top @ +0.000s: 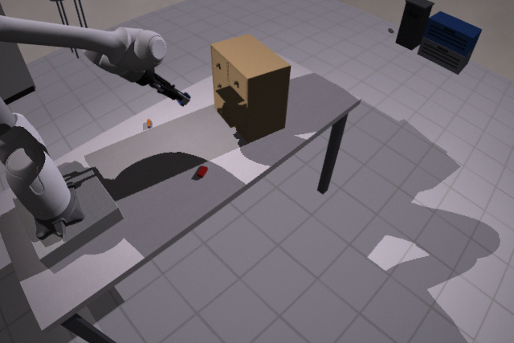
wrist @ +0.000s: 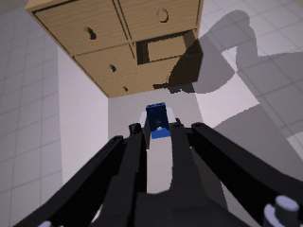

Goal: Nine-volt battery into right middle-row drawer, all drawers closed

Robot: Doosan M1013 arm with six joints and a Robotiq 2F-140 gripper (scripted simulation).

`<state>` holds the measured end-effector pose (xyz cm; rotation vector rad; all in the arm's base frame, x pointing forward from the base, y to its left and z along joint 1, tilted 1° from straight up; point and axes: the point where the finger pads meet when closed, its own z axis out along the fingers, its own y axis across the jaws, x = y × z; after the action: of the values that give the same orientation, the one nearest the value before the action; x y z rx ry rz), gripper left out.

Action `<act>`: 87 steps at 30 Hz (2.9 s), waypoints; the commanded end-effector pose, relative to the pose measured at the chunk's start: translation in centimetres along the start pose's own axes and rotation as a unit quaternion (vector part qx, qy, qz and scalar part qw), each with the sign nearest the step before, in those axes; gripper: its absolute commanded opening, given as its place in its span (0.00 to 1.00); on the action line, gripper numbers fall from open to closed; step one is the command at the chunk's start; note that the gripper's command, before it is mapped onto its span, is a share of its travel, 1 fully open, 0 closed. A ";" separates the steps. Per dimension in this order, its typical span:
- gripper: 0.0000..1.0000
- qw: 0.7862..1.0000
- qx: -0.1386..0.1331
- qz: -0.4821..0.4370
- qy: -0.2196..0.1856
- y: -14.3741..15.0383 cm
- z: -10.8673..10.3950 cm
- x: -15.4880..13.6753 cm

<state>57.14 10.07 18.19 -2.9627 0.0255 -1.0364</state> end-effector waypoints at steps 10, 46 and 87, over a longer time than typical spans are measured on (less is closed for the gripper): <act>0.14 0.998 -0.013 0.001 0.057 0.2 0.0 -0.2; 0.14 0.982 -0.013 -0.001 0.188 0.1 0.0 -0.8; 0.14 0.963 -0.012 -0.002 0.268 0.1 0.1 -1.1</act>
<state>56.28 10.00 17.46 -2.5998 0.0333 -1.8081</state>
